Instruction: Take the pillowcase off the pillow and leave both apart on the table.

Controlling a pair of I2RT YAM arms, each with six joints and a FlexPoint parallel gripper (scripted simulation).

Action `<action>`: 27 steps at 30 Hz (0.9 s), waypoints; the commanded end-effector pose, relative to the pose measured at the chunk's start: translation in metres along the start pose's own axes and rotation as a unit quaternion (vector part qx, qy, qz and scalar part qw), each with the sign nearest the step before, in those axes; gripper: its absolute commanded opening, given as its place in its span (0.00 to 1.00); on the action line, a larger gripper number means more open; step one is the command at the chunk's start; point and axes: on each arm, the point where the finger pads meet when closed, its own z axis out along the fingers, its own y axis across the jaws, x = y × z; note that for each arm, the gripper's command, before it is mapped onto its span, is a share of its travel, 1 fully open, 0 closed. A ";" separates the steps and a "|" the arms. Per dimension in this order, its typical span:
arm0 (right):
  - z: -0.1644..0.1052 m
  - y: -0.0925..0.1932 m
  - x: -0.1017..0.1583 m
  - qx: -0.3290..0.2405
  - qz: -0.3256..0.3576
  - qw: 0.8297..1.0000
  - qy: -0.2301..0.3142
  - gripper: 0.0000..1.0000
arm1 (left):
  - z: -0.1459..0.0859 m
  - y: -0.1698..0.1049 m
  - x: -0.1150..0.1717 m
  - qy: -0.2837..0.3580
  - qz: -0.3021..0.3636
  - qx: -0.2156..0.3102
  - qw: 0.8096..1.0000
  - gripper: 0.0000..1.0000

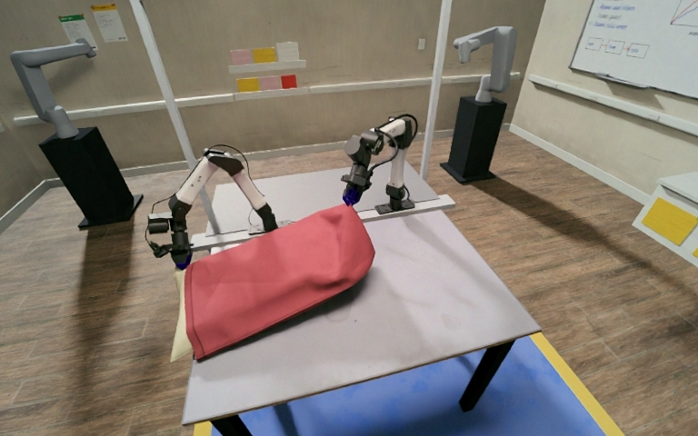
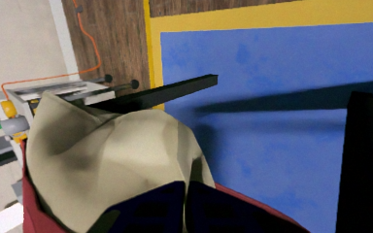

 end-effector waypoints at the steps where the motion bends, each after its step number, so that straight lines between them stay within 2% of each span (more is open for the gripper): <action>1: 0.000 0.012 -0.005 -0.014 -0.025 0.999 -0.014 0.00 | -0.026 -0.022 -0.050 -0.080 0.002 0.051 0.995 0.00; 2: 0.000 0.012 -0.005 -0.014 -0.025 0.999 -0.014 0.00 | -0.023 -0.023 -0.051 -0.082 0.006 0.050 0.995 0.00; 3: 0.000 0.012 -0.005 -0.014 -0.025 0.999 -0.014 0.00 | -0.033 -0.026 -0.057 -0.093 0.008 0.061 0.994 0.00; 16: 0.000 0.012 -0.005 -0.014 -0.025 0.999 -0.014 0.00 | -0.068 -0.049 -0.096 -0.174 0.051 0.118 0.976 0.00; 19: 0.000 0.012 -0.005 -0.014 -0.025 0.999 -0.014 0.00 | -0.063 -0.050 -0.096 -0.174 0.055 0.117 0.976 0.00; 20: 0.000 0.012 -0.005 -0.014 -0.025 0.999 -0.014 0.00 | -0.077 -0.052 -0.103 -0.189 0.057 0.126 0.972 0.00; 25: 0.000 0.012 -0.005 -0.014 -0.025 0.999 -0.014 0.00 | -0.093 -0.059 -0.116 -0.220 0.071 0.142 0.962 0.00; 27: 0.000 0.012 -0.005 -0.014 -0.025 0.999 -0.014 0.00 | -0.093 -0.062 -0.119 -0.227 0.080 0.146 0.960 0.00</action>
